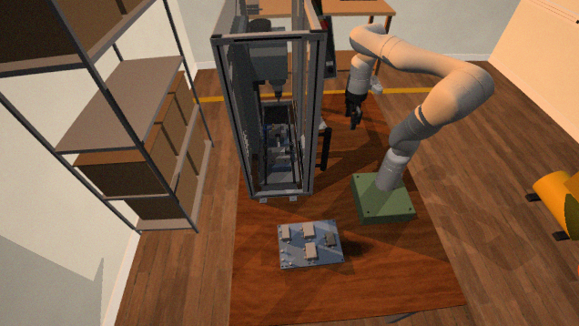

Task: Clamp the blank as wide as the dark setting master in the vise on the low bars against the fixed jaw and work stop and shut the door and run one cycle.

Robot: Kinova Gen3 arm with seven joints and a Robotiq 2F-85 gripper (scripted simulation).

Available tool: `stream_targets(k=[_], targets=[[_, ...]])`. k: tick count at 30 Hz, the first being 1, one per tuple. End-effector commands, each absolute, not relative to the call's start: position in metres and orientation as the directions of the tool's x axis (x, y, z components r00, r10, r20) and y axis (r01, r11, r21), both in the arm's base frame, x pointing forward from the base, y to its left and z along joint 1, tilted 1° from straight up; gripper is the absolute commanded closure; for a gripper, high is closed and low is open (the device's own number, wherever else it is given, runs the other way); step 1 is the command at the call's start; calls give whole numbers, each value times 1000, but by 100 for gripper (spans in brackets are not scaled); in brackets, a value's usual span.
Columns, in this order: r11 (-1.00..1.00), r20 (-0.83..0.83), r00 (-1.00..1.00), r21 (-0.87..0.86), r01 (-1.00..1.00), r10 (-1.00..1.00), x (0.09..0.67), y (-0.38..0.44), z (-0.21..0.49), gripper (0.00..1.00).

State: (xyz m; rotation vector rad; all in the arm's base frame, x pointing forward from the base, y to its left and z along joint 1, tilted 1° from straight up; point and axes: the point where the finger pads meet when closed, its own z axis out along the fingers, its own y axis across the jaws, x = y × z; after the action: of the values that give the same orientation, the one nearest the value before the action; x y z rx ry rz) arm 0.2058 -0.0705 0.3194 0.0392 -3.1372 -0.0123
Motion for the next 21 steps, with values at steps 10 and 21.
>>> stream_targets(k=[10, 21], targets=[[1000, 9, -1000, 12, -27, -27, 206, -70, 385, 20], [1000, 9, -1000, 12, -27, -27, 206, -70, 385, 20]])
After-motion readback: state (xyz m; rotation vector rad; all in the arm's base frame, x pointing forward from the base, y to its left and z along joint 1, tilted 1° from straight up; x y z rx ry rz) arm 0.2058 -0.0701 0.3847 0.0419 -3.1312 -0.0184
